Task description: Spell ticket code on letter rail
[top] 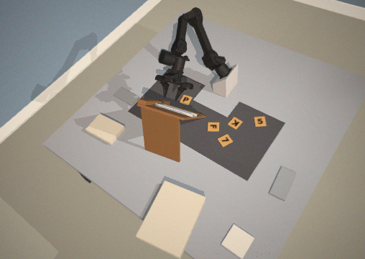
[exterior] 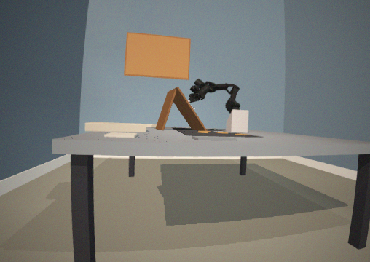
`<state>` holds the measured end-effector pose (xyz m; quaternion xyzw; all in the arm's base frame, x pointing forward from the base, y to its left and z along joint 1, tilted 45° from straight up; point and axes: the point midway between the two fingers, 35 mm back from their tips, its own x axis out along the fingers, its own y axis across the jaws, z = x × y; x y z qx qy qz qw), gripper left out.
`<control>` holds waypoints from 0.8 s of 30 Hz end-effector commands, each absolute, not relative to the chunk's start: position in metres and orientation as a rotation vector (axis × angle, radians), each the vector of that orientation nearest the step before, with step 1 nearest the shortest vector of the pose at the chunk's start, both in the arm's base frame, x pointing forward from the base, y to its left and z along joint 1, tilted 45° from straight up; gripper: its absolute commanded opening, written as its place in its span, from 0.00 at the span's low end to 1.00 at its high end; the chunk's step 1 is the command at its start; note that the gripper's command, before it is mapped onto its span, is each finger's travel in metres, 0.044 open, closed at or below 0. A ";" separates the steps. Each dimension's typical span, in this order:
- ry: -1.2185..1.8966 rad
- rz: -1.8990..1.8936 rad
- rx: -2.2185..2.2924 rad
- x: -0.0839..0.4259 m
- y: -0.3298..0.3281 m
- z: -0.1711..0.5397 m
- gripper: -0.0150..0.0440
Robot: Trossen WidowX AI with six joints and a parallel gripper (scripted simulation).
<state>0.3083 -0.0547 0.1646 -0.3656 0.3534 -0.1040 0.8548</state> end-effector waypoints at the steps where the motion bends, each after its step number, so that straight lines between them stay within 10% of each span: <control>1: 0.744 -0.218 -0.769 0.308 -0.055 0.164 0.62; 9: 0.744 -0.218 -0.769 0.308 -0.055 0.164 0.26; 24: 0.822 -0.224 -0.735 0.312 -0.052 0.159 0.25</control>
